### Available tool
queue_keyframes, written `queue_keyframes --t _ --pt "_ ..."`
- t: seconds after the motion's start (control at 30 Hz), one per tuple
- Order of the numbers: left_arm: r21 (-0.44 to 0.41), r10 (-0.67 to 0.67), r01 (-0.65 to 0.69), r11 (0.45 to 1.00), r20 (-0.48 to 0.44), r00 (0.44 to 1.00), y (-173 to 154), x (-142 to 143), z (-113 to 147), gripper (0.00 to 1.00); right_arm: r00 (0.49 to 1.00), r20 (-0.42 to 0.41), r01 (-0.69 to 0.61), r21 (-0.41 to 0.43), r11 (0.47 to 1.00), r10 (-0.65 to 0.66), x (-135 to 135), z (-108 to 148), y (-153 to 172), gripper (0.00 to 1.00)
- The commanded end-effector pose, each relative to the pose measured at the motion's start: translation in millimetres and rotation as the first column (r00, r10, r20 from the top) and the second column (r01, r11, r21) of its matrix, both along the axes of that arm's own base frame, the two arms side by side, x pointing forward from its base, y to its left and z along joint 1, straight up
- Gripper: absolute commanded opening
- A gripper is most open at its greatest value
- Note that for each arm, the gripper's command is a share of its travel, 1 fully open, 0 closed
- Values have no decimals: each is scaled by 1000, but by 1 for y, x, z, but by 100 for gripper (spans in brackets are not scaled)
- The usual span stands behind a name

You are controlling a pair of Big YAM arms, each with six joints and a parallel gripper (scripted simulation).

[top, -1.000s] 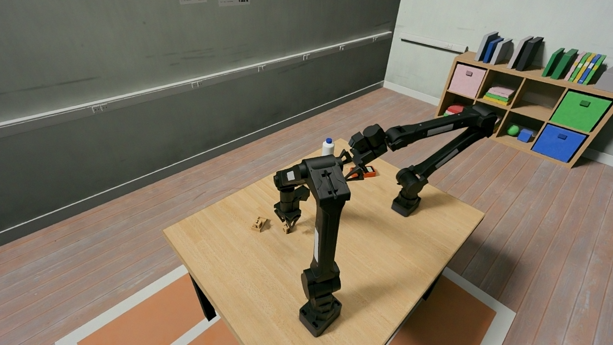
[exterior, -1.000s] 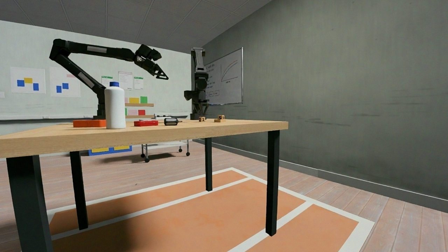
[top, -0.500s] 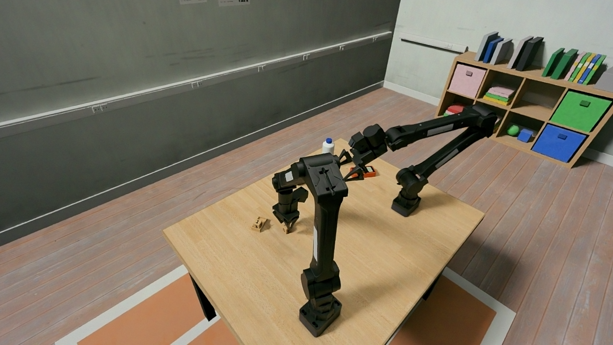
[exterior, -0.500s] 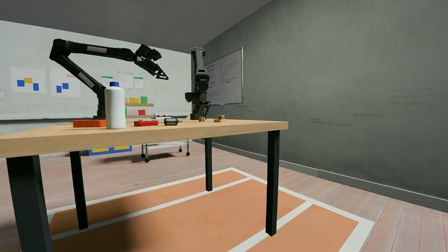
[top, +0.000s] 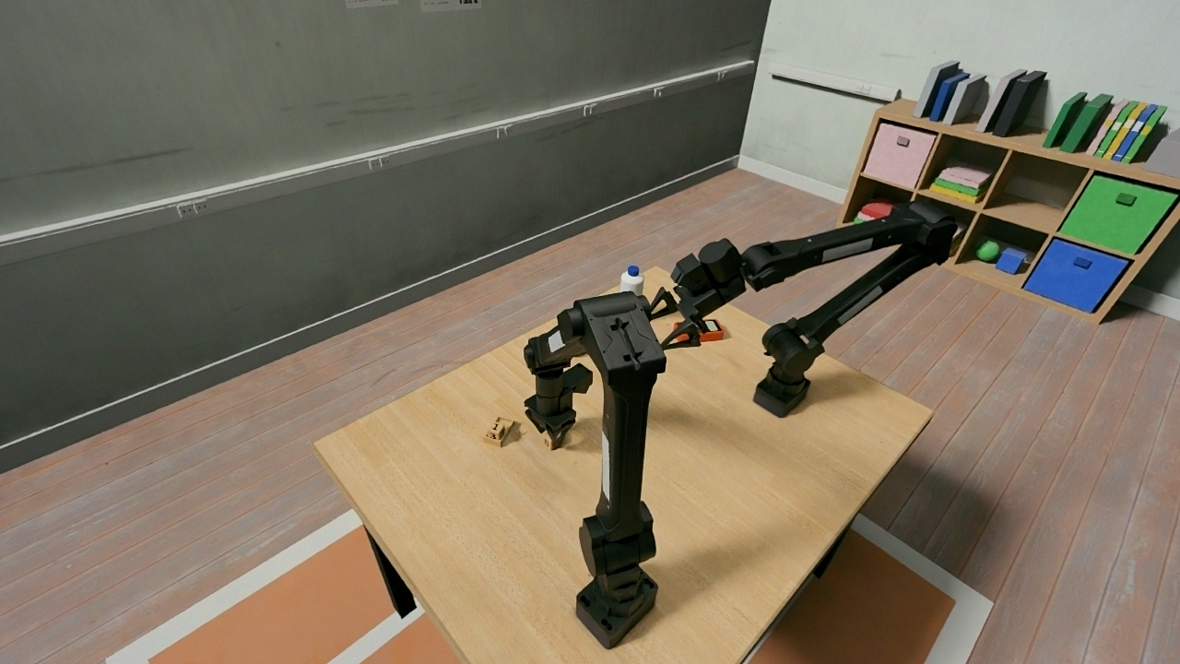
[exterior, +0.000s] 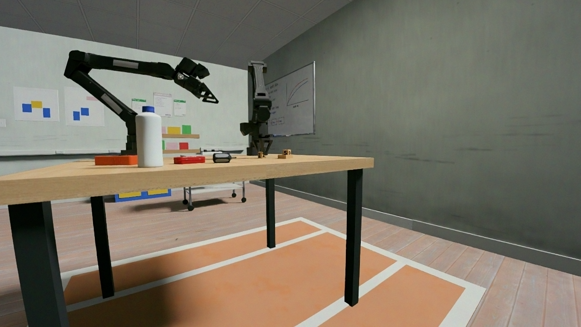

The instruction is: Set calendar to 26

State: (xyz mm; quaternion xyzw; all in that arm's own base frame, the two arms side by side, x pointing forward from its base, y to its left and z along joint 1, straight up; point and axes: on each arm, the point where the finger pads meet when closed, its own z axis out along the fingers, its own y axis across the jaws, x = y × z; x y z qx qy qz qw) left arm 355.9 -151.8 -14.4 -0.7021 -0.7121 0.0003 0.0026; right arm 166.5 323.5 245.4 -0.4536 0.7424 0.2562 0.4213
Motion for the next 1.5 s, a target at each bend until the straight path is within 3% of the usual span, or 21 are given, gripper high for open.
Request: queue_keyframes --t 0.0,0.13,0.17,0.8,0.87,0.9,0.93,1.0,1.03,1.13,1.33,1.47 --pt "-7 1 -1 1000 12 1000 -1 4 4 53 1000 -4 11 6 1000 -11 4 3 2 100" --pt "-7 1 -1 1000 12 1000 -1 4 4 53 1000 -4 11 6 1000 -11 4 3 2 100" --pt "-7 1 -1 1000 12 1000 -1 4 4 45 1000 -4 11 6 1000 -11 4 3 2 100" --pt "-15 1 -1 1000 31 1000 -2 5 8 24 1000 -4 11 6 1000 -11 4 3 2 100" --pt "-7 1 -1 1000 12 1000 -1 3 4 1 1000 -4 11 6 1000 -11 4 3 2 100" --pt "-7 1 -1 1000 12 1000 -1 3 4 0 1000 -4 11 6 1000 -11 4 3 2 100" --pt "-7 1 -1 1000 12 1000 -1 3 4 0 1000 -4 11 6 1000 -11 4 3 2 100" --pt "-14 1 -1 1000 28 1000 -3 7 14 23 1000 -4 11 6 1000 -11 4 3 2 100" --pt "-18 1 -1 1000 38 999 -5 12 20 24 1000 -4 11 6 1000 -11 4 3 2 100" --pt "-18 1 -1 1000 38 999 -5 12 24 24 1000 -4 11 6 1000 -11 4 3 2 100" --pt "-18 1 -1 1000 38 999 -4 10 69 24 1000 -4 11 6 1000 -11 4 3 2 100" --pt "-18 2 -1 1000 38 999 -4 11 79 24 1000 -4 11 6 1000 -11 4 3 2 100"
